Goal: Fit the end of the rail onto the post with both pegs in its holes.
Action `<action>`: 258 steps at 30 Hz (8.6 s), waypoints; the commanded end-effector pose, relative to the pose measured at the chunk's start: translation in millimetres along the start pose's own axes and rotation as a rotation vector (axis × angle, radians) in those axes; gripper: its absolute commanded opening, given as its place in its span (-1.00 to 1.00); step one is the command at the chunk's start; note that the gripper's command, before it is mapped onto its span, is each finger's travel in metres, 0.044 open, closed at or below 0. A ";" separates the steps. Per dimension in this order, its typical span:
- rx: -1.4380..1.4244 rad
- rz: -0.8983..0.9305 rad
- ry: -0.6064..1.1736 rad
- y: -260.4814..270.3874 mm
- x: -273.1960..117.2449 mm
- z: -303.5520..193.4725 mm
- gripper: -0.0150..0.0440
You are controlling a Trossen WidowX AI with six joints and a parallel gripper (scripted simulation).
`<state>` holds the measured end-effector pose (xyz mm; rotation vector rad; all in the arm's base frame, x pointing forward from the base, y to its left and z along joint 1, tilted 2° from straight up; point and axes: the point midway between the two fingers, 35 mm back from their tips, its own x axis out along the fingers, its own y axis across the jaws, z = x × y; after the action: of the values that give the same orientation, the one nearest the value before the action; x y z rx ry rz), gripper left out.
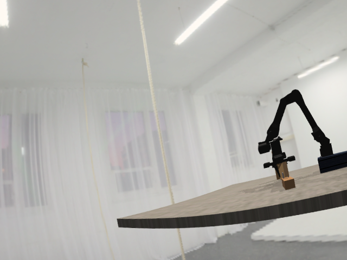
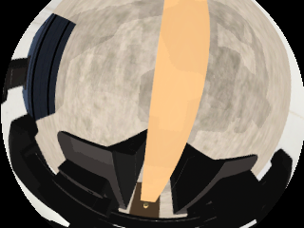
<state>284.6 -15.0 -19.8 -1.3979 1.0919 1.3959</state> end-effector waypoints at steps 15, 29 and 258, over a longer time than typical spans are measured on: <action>-0.001 0.000 -0.004 -0.1 -4.5 -0.2 -0.49; -0.001 -0.001 -0.004 -1.8 -11.6 -0.2 -0.49; -0.001 -0.001 0.000 -2.1 -31.7 -40.3 -0.49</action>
<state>295.4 -51.2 11.2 -1.3925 1.0907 1.3994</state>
